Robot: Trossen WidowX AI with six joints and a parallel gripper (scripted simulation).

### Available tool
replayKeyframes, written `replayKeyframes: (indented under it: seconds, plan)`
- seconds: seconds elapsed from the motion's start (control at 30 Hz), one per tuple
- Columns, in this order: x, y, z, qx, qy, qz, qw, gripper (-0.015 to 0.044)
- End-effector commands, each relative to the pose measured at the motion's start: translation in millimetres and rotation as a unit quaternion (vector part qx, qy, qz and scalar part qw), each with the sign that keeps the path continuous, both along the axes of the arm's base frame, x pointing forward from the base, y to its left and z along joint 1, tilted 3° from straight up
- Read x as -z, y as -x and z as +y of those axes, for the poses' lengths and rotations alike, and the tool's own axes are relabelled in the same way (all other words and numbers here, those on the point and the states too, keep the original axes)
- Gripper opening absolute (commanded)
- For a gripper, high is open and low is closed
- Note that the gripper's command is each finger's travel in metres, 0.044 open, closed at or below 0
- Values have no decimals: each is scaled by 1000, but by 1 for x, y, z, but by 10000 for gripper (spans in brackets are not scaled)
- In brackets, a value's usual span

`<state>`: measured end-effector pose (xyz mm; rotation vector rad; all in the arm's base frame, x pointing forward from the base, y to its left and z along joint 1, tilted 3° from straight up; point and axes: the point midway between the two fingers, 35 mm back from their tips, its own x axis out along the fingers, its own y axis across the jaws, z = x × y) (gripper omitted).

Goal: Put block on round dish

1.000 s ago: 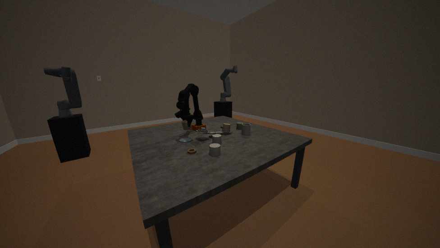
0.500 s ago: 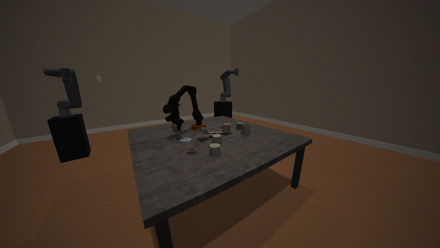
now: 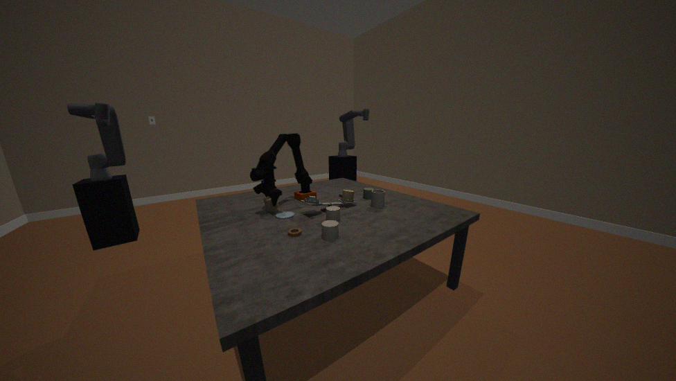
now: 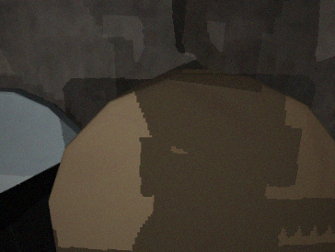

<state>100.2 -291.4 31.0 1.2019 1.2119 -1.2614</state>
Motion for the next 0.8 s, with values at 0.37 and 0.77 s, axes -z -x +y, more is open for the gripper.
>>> replayKeyframes:
  seconds: [0.37,0.77]
  plan:
    - [19,1,-1,-2,3,0,1000,0]
    - [17,0,-2,0,4,-2,1000,236]
